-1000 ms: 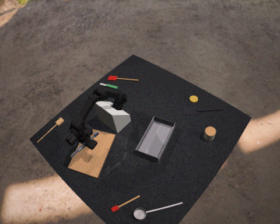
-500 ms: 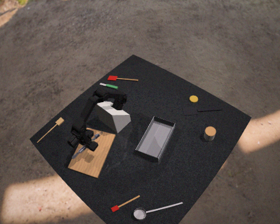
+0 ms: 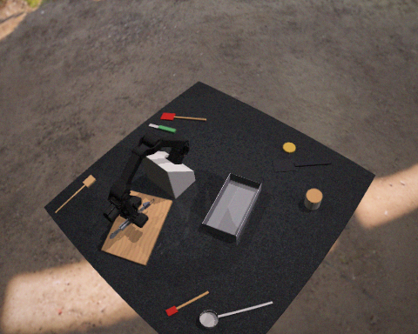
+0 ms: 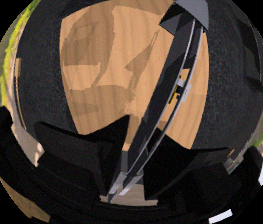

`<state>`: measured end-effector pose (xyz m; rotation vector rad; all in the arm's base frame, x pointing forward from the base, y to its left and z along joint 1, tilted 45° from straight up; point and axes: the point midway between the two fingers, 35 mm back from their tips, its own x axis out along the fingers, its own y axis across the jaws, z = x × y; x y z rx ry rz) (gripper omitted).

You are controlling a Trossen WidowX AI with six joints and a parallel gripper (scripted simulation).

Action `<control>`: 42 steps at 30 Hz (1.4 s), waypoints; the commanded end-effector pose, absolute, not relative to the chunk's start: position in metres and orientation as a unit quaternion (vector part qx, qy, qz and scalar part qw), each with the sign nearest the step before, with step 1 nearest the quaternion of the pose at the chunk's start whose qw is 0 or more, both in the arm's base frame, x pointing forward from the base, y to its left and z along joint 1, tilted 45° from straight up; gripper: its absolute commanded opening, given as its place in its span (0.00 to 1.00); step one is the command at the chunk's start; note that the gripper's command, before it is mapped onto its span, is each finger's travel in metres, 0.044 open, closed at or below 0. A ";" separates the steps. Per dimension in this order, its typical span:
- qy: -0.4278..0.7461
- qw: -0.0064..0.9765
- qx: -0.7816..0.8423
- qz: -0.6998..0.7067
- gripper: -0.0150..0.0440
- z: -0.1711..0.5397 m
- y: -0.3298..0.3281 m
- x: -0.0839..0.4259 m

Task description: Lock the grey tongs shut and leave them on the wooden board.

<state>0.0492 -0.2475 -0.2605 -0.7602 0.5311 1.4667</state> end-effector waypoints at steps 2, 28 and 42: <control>0.233 0.649 -0.331 0.644 0.00 -0.263 -0.241 0.049; 0.233 0.647 -0.333 0.645 1.00 -0.262 -0.244 0.049; 0.233 0.649 -0.328 0.646 1.00 -0.129 -0.232 0.002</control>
